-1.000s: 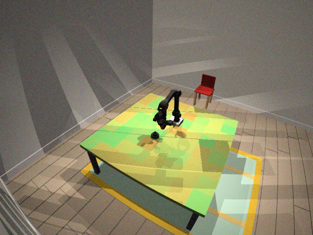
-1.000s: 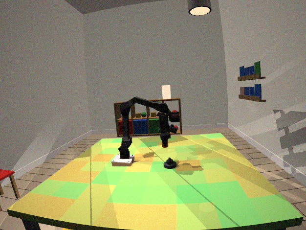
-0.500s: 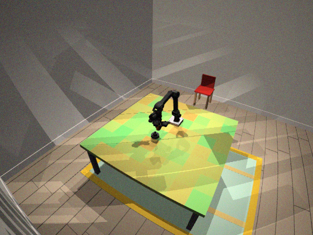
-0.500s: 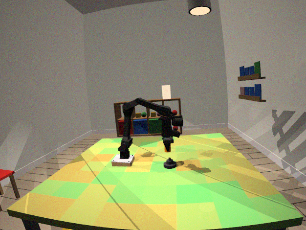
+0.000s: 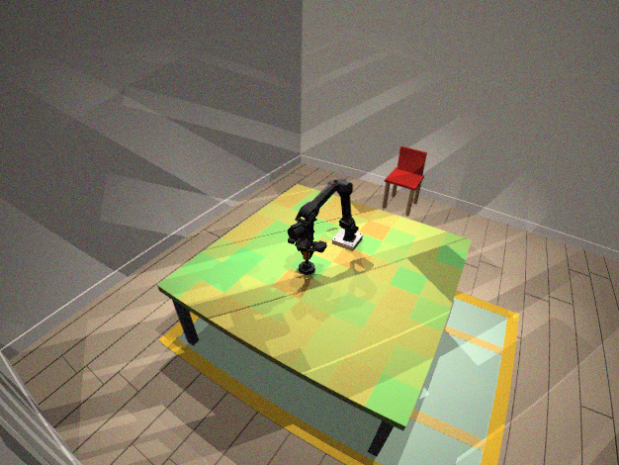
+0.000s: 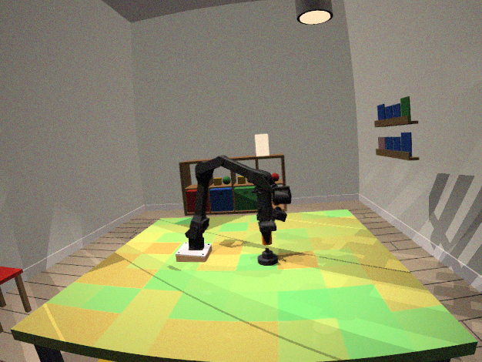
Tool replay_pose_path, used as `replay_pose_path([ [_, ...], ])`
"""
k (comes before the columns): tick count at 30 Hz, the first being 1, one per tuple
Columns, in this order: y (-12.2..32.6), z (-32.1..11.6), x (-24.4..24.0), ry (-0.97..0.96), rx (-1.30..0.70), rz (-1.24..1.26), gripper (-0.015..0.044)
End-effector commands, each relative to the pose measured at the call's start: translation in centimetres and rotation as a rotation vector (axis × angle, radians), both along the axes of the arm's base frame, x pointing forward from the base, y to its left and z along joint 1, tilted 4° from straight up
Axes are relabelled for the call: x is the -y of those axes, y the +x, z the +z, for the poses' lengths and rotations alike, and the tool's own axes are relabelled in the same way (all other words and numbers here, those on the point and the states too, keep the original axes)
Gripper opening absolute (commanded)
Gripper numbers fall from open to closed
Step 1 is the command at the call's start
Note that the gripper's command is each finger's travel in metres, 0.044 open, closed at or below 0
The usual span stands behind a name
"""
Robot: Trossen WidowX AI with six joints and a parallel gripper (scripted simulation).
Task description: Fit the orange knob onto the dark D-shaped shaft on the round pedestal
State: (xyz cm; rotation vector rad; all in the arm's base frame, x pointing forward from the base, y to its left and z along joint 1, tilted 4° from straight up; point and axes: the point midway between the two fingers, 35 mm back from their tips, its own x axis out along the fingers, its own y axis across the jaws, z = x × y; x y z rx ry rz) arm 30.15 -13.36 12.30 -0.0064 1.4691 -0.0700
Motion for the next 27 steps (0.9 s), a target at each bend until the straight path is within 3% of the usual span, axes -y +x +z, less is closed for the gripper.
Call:
replay_pose_path([
  [1, 0.1, -1.0, 0.1, 0.003, -0.001, 0.005, 0.0000],
  [27, 0.2, -2.0, 0.1, 0.004, -0.001, 0.000, 0.0000],
])
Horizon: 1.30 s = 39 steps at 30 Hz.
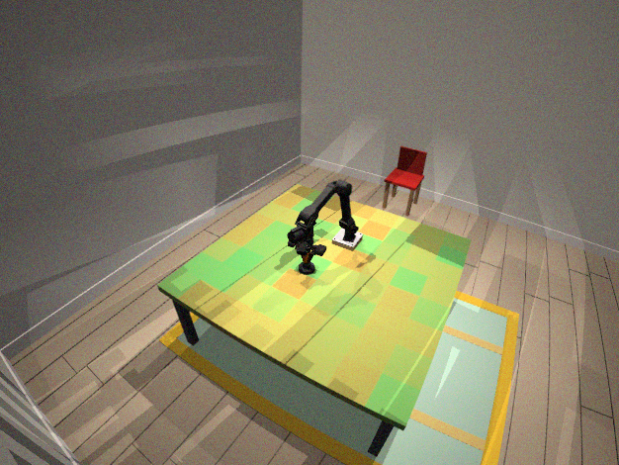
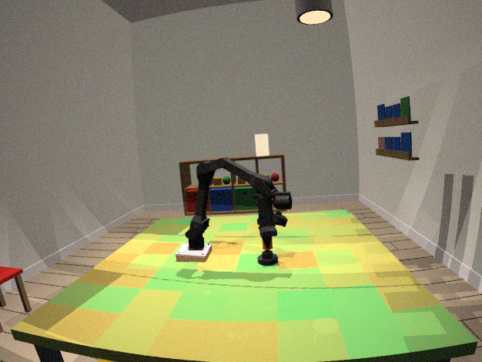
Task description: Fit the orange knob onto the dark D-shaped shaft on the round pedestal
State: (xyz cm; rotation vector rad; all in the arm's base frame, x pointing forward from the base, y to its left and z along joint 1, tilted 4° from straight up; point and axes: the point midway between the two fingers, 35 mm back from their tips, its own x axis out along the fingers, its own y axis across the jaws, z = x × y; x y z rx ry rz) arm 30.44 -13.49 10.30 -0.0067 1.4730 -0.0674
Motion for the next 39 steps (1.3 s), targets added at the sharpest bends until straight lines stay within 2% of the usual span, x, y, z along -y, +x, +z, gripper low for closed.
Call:
replay_pose_path([
  [1, -0.07, -0.01, -0.08, 0.002, 0.003, -0.002, 0.0000],
  [21, -0.29, 0.43, -0.11, 0.002, 0.003, -0.002, 0.0000],
  [28, -0.19, 0.56, -0.07, -0.017, -0.007, 0.196, 0.0000],
  [39, 0.27, 0.06, 0.12, -0.018, -0.007, 0.206, 0.0000],
])
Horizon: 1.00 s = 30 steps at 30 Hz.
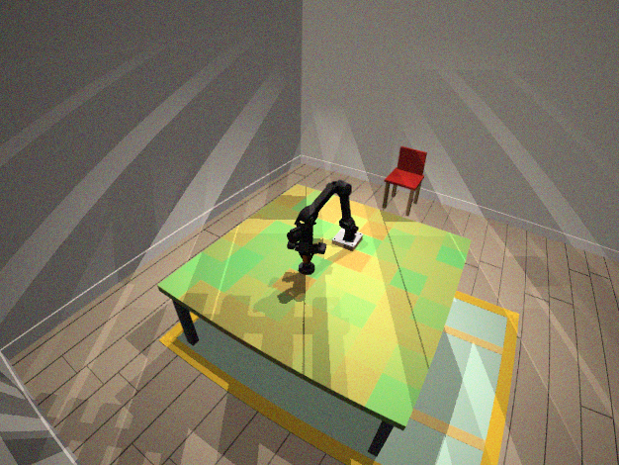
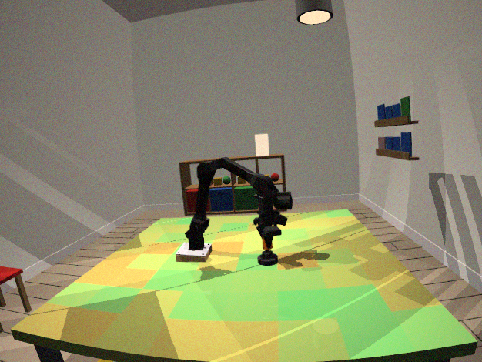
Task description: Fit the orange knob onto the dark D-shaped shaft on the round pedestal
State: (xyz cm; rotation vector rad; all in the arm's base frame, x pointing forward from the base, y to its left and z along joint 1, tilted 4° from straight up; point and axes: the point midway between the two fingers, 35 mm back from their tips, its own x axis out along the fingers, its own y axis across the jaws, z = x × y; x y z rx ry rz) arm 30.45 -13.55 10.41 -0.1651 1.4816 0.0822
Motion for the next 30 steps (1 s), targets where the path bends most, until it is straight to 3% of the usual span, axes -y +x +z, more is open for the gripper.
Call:
replay_pose_path([
  [1, 0.23, -0.09, 0.05, -0.002, 0.010, 0.009, 0.0000],
  [15, 0.17, 0.40, 0.01, -0.002, 0.010, 0.009, 0.0000],
  [22, -0.12, 0.42, -0.12, -0.021, 0.000, 0.207, 0.0000],
  [30, -0.33, -0.16, -0.20, -0.022, -0.001, 0.217, 0.0000],
])
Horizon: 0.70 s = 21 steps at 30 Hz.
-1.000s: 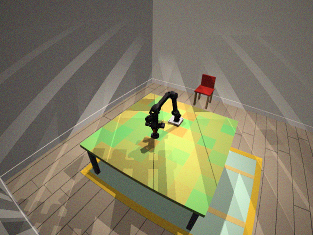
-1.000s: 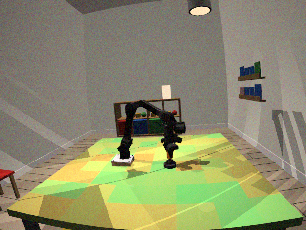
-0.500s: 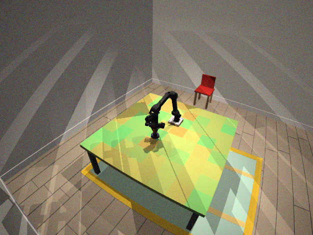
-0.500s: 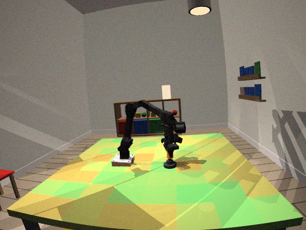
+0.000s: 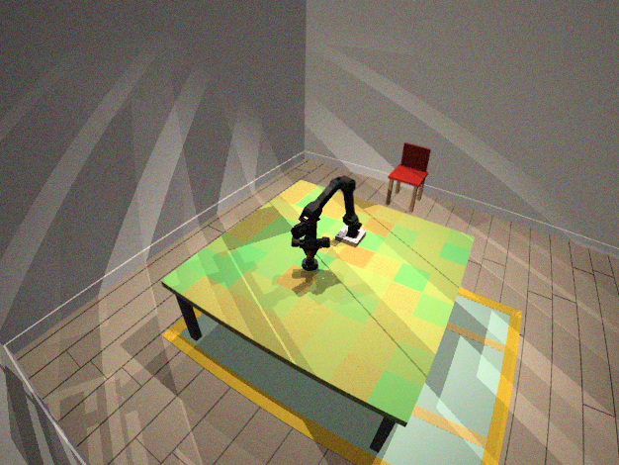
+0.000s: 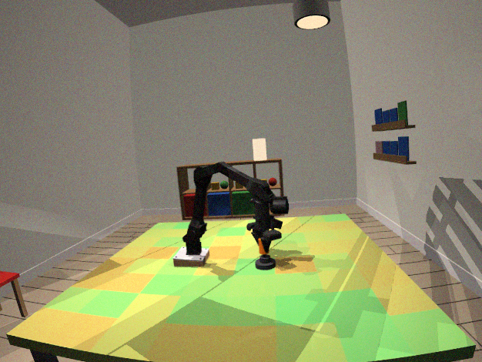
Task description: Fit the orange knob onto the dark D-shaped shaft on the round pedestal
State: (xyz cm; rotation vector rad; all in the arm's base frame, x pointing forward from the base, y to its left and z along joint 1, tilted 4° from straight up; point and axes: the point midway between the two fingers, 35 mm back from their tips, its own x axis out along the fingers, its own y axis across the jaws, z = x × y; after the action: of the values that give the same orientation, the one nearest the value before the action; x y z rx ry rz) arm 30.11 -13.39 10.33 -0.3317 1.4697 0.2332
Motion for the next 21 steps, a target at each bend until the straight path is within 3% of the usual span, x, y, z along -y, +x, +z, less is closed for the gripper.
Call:
replay_pose_path([
  [1, 0.00, -0.03, -0.04, -0.001, 0.006, 0.013, 0.0000],
  [21, 0.47, 0.41, 0.17, -0.002, 0.007, 0.013, 0.0000],
])
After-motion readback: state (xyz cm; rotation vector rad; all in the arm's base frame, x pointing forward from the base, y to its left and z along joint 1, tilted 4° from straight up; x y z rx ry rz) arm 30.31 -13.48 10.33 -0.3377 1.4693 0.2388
